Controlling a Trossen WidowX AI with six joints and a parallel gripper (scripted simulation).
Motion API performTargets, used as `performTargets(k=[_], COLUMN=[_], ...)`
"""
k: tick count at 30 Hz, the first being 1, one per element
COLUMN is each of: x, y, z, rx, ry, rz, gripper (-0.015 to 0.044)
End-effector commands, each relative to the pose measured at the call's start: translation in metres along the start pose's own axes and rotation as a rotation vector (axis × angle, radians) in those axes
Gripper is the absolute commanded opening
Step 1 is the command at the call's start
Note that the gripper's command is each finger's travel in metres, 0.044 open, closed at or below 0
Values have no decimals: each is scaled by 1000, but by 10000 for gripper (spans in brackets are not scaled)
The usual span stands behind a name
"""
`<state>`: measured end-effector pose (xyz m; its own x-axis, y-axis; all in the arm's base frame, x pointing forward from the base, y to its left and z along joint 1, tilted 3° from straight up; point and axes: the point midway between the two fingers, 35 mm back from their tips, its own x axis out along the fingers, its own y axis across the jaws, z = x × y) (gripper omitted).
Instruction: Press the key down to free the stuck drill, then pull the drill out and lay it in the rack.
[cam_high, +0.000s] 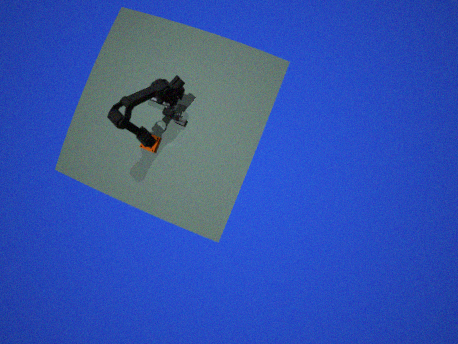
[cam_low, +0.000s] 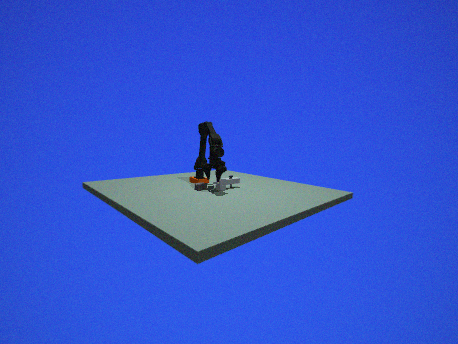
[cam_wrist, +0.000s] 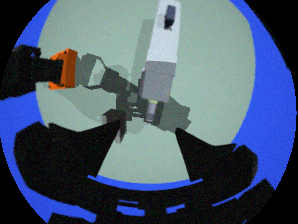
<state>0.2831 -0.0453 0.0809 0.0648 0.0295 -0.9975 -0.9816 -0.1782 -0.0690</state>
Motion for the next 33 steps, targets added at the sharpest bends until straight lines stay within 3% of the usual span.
performTargets(k=[1,31,33], x=[4,49,46], y=[-1,0,0], z=[1,14,13], rx=[-3,-3,-6], ry=[-3,-5,-3], rz=[-2,-2,0], gripper=[440,440,387])
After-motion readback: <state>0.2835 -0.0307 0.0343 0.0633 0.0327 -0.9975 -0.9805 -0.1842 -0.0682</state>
